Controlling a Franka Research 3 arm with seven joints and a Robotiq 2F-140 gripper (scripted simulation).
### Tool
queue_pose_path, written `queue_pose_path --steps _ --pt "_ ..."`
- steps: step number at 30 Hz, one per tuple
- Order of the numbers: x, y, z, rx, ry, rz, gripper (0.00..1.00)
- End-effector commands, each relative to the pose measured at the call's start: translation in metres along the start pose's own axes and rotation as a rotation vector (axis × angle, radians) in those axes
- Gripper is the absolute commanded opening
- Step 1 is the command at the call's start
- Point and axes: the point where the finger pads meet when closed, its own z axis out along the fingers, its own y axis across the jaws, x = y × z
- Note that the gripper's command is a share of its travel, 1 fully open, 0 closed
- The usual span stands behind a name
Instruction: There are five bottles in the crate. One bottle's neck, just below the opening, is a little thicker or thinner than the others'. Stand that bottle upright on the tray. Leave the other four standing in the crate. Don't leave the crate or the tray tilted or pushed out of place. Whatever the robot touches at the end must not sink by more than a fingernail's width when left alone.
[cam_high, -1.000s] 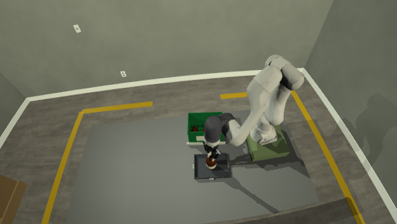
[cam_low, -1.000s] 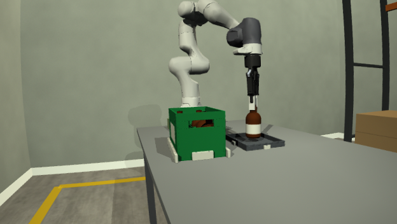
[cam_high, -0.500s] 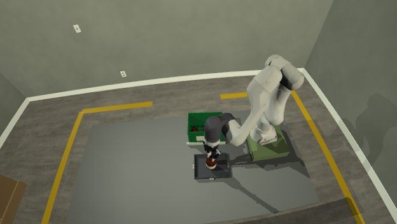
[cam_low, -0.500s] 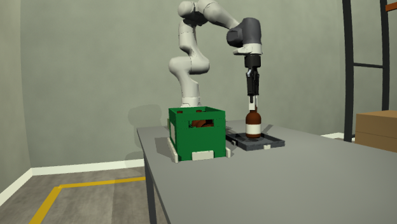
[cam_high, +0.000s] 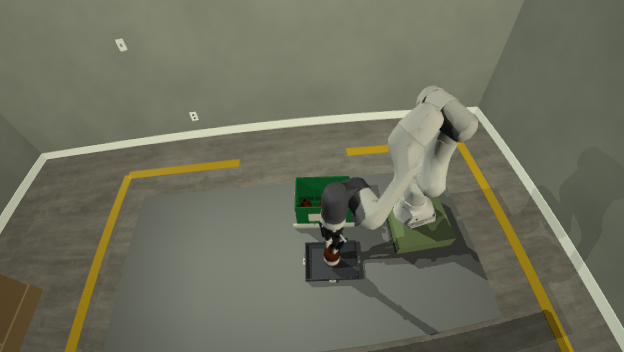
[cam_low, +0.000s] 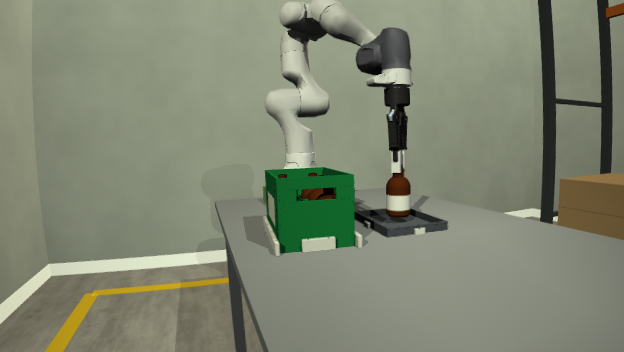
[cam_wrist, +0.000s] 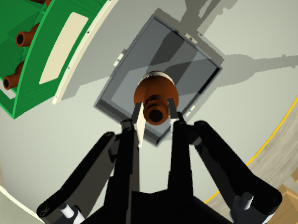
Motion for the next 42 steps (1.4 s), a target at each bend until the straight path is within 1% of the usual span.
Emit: queue_pose_path --steps 1,18,42 --pt "-0.001 0.000 0.000 0.003 -0.003 0.002 0.10" --pt "-0.001 0.000 0.002 0.003 -0.003 0.002 0.10" --pt "0.000 -0.001 0.012 0.003 -0.003 0.002 0.10"
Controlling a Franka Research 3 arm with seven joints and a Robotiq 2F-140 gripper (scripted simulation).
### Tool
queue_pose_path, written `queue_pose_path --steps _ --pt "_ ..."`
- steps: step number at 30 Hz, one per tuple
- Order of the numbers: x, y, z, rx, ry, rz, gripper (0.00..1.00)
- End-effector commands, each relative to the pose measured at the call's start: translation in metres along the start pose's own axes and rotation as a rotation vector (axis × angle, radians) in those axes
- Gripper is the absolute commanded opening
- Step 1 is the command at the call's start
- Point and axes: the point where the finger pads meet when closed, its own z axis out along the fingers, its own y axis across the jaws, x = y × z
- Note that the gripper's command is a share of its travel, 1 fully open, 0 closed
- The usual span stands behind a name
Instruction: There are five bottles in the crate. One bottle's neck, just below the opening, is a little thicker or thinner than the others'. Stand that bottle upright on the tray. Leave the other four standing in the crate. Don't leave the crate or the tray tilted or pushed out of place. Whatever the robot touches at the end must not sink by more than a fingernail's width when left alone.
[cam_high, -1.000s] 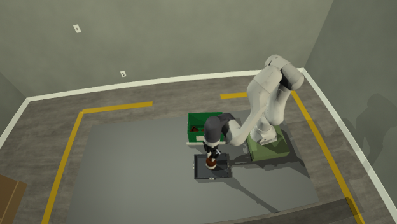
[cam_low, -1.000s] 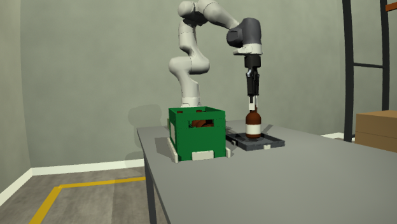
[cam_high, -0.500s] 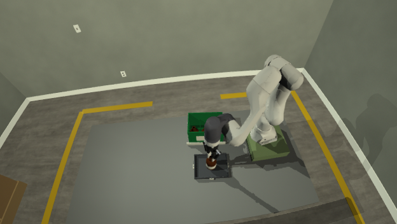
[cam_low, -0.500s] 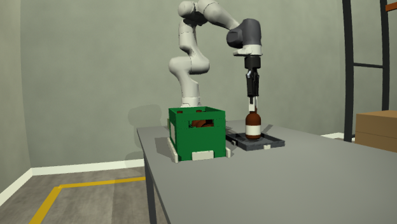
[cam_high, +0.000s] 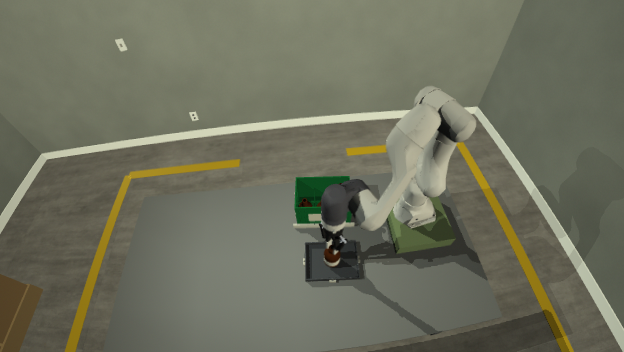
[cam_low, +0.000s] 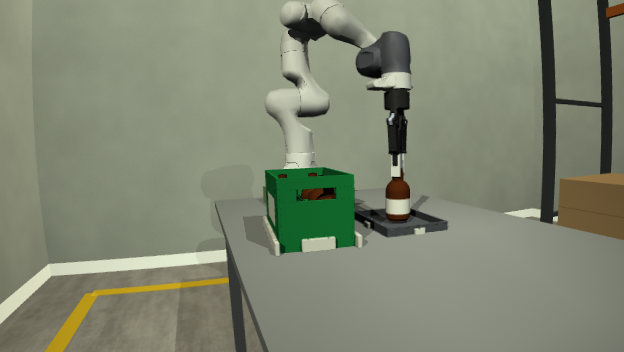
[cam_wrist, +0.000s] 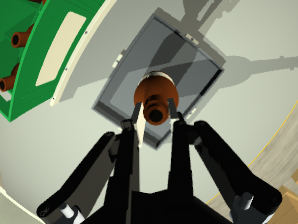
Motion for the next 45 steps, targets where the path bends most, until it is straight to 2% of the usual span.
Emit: queue_pose_path --steps 1,45 --pt "-0.0018 -0.0013 0.0011 0.004 -0.006 0.005 0.10" --pt "-0.0013 -0.0018 0.0084 0.004 -0.006 0.005 0.10"
